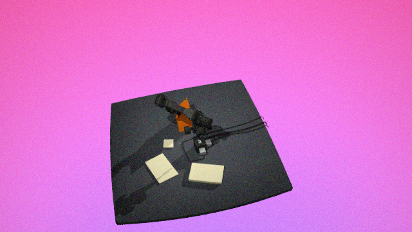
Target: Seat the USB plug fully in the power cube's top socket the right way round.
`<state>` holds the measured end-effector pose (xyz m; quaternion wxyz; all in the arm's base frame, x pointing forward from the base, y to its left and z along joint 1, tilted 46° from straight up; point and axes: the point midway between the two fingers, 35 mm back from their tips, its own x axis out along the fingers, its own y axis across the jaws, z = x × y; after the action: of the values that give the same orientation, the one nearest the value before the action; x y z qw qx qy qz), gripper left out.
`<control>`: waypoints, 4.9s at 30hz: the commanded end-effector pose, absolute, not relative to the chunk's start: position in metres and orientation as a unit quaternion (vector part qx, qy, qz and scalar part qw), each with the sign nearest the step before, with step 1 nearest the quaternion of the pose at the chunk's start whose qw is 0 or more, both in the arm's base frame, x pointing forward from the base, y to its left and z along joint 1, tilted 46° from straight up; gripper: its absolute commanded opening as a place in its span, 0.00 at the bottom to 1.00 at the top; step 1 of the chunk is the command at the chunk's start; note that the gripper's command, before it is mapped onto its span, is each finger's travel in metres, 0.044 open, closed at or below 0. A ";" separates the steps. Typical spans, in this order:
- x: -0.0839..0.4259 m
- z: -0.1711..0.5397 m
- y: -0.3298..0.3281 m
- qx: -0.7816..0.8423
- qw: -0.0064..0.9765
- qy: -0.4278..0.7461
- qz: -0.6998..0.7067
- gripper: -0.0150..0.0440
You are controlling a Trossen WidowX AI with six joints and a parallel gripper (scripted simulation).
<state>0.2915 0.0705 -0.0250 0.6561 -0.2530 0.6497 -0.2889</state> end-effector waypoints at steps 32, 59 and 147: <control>0.291 -0.025 0.070 -0.518 0.475 0.711 0.030 0.25; 0.291 -0.025 0.070 -0.641 0.288 0.665 0.253 0.25; 0.293 -0.035 0.067 -0.642 0.288 0.653 0.279 0.25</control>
<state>0.2934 0.0674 -0.0336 0.2881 -0.6431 0.6540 0.2751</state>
